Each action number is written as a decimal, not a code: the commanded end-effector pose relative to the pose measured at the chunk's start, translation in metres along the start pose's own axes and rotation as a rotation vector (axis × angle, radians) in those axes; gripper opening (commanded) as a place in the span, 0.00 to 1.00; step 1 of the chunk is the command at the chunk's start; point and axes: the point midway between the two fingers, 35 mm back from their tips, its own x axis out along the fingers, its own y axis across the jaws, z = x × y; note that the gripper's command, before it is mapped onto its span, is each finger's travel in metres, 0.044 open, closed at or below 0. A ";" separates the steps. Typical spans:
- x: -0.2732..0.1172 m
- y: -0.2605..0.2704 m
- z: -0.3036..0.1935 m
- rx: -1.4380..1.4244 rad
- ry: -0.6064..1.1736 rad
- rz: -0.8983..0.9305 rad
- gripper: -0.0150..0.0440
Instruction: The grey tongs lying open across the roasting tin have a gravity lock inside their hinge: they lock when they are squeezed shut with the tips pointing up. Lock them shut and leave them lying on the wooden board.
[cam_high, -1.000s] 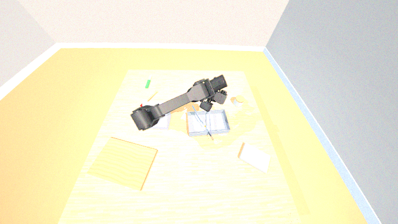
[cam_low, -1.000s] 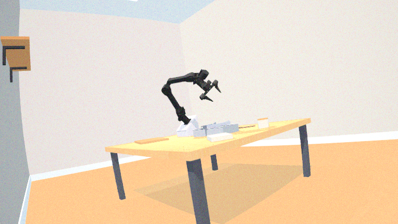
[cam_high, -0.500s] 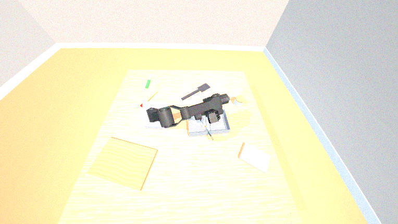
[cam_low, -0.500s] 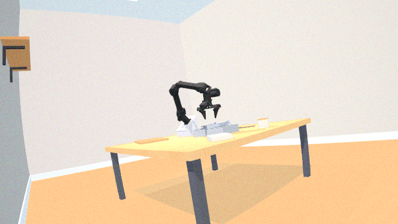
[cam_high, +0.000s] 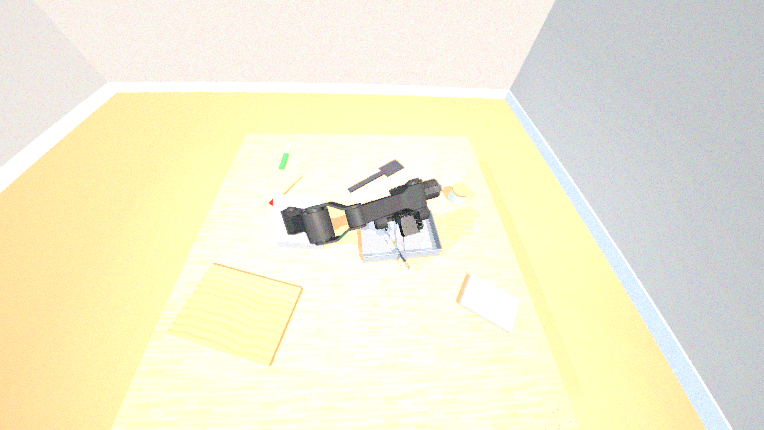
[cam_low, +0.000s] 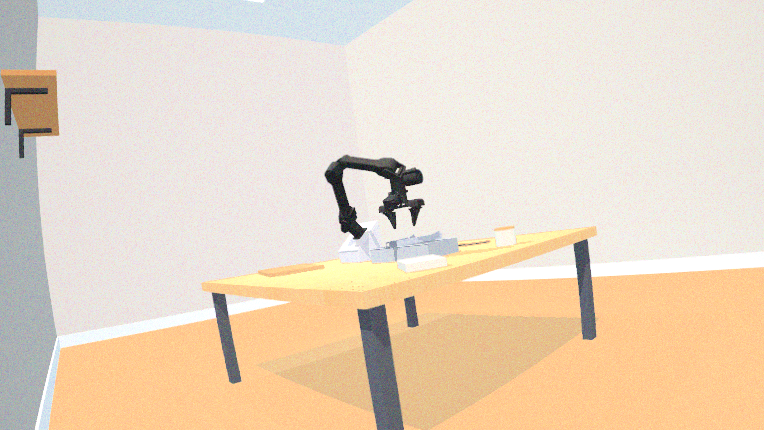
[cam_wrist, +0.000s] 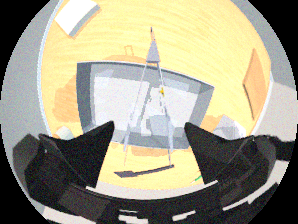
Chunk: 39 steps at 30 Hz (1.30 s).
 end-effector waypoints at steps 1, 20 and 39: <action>0.007 -0.001 0.000 -0.006 -0.004 -0.006 1.00; 0.039 0.001 0.000 -0.006 -0.003 -0.005 1.00; 0.070 0.000 0.001 -0.006 -0.005 -0.006 1.00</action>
